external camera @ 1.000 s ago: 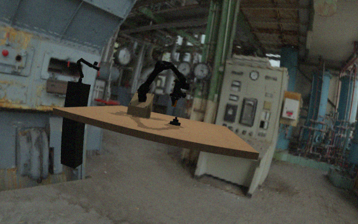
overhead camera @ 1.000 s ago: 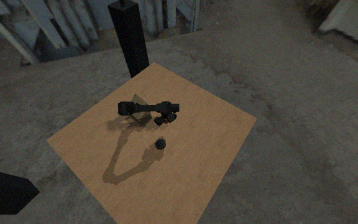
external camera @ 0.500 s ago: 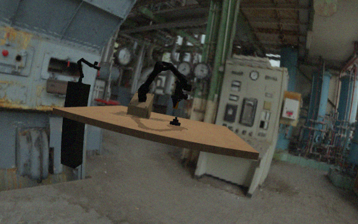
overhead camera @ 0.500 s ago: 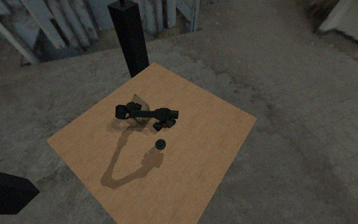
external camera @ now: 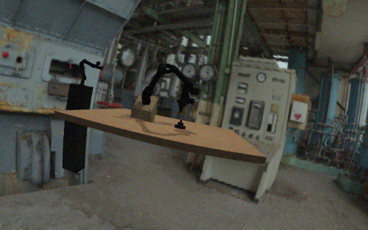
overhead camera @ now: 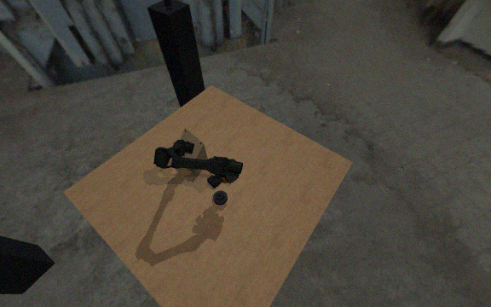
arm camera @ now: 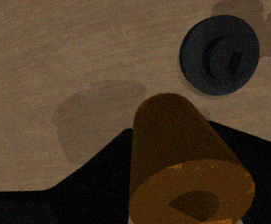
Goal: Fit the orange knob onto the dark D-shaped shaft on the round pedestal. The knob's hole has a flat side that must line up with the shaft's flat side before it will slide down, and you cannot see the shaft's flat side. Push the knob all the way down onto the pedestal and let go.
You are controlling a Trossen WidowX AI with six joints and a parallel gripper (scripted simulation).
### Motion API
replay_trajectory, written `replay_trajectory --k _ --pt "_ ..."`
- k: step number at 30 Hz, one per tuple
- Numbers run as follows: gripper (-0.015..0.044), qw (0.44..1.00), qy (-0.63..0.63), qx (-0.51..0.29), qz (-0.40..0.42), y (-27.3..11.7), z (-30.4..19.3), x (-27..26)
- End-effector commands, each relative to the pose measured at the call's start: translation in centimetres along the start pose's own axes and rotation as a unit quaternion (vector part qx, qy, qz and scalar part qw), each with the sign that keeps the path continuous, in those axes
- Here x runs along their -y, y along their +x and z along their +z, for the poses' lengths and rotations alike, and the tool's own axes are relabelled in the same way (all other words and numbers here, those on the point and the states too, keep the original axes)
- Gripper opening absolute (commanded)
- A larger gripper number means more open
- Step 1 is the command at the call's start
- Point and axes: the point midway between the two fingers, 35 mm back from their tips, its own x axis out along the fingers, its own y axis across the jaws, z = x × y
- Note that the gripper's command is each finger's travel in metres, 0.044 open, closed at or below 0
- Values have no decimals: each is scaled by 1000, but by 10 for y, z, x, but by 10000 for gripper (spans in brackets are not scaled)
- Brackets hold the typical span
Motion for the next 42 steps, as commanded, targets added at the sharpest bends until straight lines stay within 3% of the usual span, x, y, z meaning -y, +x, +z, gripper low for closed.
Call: replay_trajectory --k 1,22,35,42 --pt "0 1000 0 9 -1 -1 6 10" --pt "0 1000 2 11 -19 17 25 69" --pt "0 1000 2 11 -20 43 25 72" --pt "0 1000 6 11 -20 39 27 72"
